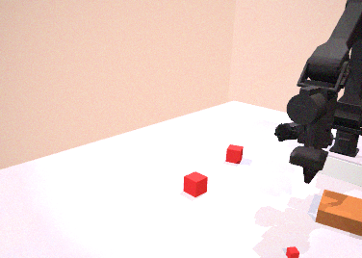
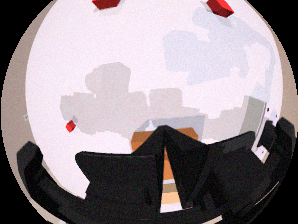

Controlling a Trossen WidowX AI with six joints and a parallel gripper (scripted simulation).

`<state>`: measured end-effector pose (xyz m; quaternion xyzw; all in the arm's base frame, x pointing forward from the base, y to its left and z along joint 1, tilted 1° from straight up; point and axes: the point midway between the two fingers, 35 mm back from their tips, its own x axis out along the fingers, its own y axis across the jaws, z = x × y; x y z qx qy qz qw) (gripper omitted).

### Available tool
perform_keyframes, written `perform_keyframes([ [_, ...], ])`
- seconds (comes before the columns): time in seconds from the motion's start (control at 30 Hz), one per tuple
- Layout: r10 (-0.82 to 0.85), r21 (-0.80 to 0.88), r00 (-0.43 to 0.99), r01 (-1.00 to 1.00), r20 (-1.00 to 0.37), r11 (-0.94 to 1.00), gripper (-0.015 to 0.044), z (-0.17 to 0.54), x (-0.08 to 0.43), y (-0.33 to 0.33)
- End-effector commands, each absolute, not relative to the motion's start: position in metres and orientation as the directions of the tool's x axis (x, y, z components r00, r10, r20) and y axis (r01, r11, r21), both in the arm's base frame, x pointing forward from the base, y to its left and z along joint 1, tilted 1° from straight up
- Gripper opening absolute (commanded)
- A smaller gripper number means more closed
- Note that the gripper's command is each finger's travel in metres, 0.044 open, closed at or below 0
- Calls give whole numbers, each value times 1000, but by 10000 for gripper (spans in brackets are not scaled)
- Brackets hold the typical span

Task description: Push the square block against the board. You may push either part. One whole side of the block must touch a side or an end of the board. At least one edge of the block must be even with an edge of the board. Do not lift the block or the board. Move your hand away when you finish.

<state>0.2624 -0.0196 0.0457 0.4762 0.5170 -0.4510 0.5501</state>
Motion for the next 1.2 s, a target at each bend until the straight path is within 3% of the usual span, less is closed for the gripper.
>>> perform_keyframes([
  [0.0, -2, 44, 44, 991, -999, 130, 0, 43, 257, -15],
  [0.2, -2, 43, 44, 991, -999, 130, 0, -12, 258, -15],
  [1.17, 1, 43, 43, 991, -999, 130, 0, -12, 261, 22],
])
